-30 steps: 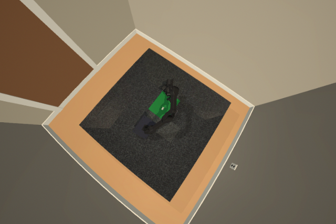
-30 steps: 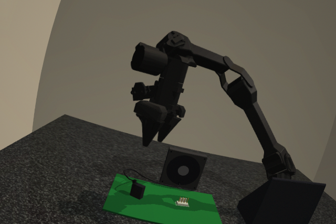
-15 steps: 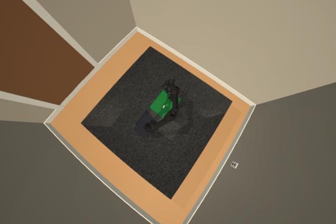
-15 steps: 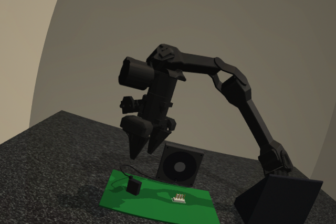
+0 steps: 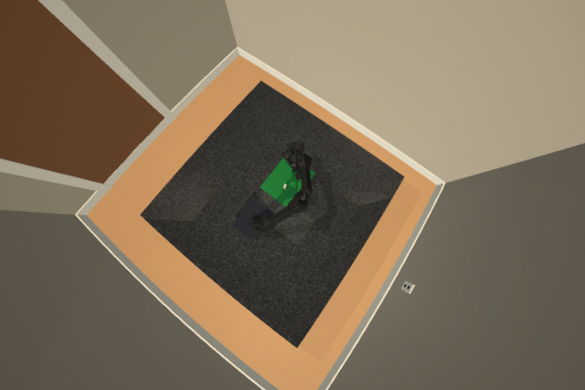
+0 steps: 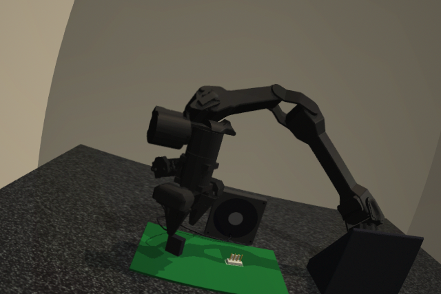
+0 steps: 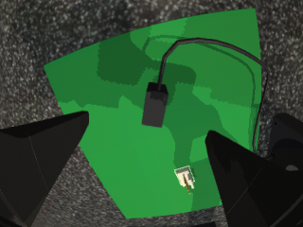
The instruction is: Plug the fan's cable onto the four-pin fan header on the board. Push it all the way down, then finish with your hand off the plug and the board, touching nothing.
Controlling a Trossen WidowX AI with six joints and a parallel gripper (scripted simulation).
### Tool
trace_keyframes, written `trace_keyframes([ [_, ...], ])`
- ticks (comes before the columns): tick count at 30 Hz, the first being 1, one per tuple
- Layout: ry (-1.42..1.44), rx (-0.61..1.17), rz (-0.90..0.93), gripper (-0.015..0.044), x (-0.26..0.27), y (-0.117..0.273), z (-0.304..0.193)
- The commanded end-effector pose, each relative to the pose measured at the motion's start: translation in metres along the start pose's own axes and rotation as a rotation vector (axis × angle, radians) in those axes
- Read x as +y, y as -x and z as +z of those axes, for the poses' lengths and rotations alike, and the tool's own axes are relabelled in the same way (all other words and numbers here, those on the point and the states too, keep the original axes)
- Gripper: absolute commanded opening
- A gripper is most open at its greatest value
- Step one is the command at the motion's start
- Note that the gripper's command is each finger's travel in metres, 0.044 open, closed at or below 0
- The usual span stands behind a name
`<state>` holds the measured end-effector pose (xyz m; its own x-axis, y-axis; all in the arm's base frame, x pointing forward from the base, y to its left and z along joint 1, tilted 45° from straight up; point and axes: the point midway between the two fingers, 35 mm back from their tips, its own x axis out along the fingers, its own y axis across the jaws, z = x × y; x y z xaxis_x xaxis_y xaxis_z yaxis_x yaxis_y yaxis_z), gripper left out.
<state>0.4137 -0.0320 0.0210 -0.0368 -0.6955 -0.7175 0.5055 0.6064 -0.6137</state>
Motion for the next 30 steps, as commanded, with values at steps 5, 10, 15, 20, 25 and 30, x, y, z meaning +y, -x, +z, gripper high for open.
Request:
trace_keyframes([
  [5, 0.005, 0.004, -0.011, 0.0440, -0.002, -0.018, -0.001],
  [10, 0.005, 0.004, -0.011, 0.0440, -0.002, -0.026, -0.001],
  [15, 0.005, 0.004, -0.012, 0.0440, -0.003, -0.034, -0.001],
  [20, 0.005, 0.004, -0.012, 0.0440, -0.003, -0.042, -0.001],
  [25, 0.005, 0.004, -0.013, 0.0440, -0.004, -0.049, -0.002],
  [30, 0.005, 0.004, -0.013, 0.0440, -0.004, -0.049, -0.002],
])
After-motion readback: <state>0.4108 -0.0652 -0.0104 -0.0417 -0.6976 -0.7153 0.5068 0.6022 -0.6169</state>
